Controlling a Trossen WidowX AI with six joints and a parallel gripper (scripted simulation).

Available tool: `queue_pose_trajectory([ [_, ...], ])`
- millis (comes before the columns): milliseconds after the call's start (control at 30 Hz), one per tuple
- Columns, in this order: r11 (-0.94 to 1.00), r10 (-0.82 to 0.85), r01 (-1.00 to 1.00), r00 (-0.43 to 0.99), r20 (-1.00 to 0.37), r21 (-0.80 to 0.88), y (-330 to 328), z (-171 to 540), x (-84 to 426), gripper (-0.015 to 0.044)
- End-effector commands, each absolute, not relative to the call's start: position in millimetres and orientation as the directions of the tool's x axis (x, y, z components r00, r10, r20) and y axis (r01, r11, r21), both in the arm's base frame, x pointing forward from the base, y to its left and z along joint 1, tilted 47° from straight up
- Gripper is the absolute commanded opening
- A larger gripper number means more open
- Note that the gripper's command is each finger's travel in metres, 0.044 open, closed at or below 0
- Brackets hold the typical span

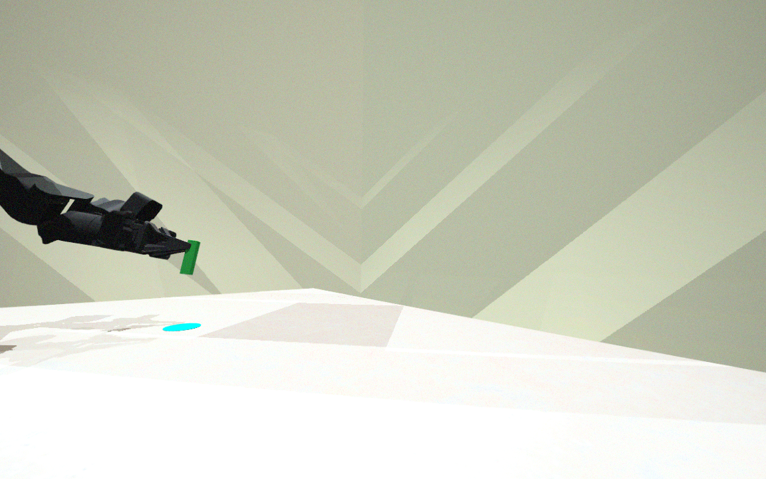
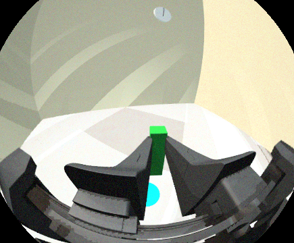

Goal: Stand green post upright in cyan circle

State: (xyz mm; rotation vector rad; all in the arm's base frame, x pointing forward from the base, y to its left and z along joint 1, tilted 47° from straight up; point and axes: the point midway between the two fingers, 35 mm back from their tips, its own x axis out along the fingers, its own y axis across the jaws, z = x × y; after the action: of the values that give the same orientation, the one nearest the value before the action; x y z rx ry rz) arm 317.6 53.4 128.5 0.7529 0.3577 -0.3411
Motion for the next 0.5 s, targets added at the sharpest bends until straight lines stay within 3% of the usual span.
queue_pose_trajectory([
  [0, 0.662, -0.186, 0.419, 0.895, -0.405, 0.622, 51.6, 130.9, 314.5, 0.0023],
  [467, 0.623, -0.208, 0.4, 0.913, -0.35, 0.673, 49.7, 136.0, 307.9, 0.0023],
])
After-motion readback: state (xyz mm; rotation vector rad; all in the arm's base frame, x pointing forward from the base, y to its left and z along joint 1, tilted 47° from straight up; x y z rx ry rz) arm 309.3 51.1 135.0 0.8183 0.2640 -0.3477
